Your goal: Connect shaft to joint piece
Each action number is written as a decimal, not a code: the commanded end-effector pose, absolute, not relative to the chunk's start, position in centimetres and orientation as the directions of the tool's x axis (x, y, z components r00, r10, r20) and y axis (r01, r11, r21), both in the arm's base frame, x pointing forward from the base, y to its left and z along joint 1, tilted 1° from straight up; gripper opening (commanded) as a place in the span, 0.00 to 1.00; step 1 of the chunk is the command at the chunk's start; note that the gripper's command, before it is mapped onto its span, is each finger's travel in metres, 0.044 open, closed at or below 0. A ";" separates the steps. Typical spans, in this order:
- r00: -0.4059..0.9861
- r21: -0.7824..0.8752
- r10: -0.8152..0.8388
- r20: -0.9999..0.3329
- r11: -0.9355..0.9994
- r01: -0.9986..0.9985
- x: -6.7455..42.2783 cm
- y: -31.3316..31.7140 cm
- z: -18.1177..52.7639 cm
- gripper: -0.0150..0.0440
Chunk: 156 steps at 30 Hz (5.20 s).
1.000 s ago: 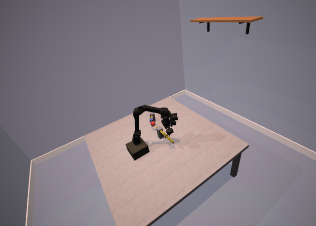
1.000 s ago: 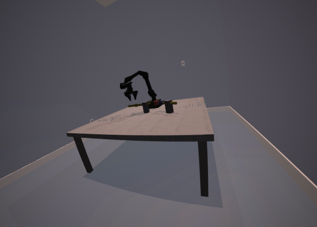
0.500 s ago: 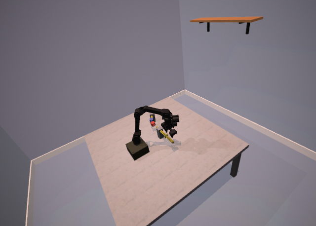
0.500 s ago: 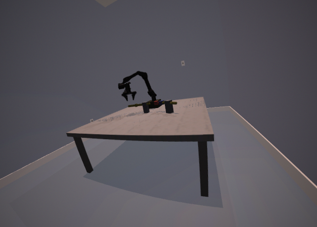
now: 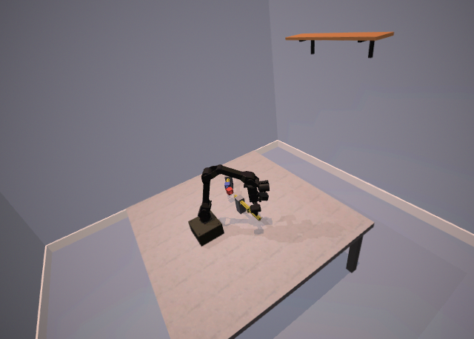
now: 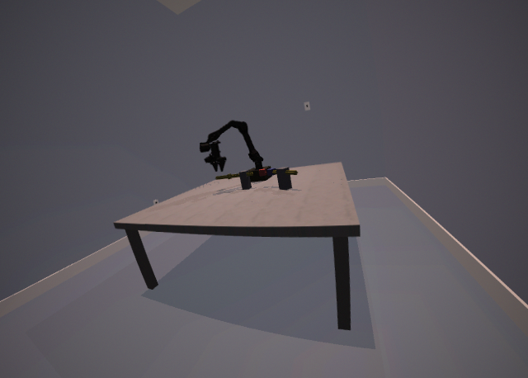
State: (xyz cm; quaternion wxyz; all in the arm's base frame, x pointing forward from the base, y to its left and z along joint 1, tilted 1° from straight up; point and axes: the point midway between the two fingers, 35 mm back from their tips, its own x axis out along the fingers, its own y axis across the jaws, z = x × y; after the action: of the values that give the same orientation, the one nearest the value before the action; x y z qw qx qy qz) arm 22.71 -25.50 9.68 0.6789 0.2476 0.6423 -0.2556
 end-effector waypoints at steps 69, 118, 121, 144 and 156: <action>0.091 0.095 -0.026 -0.995 -0.205 0.974 22.7 -25.3 1.7 0.43; 0.089 0.094 -0.030 -0.996 -0.203 0.975 22.7 -25.4 1.7 0.37; 0.089 0.094 -0.030 -0.996 -0.203 0.975 22.7 -25.4 1.7 0.37; 0.089 0.094 -0.030 -0.996 -0.203 0.975 22.7 -25.4 1.7 0.37; 0.089 0.094 -0.031 -0.996 -0.203 0.975 22.7 -25.4 1.7 0.37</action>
State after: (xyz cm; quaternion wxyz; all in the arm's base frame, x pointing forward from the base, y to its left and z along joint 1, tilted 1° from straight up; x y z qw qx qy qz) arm 22.67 -25.45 1.75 0.4738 0.5658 0.4172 -0.5304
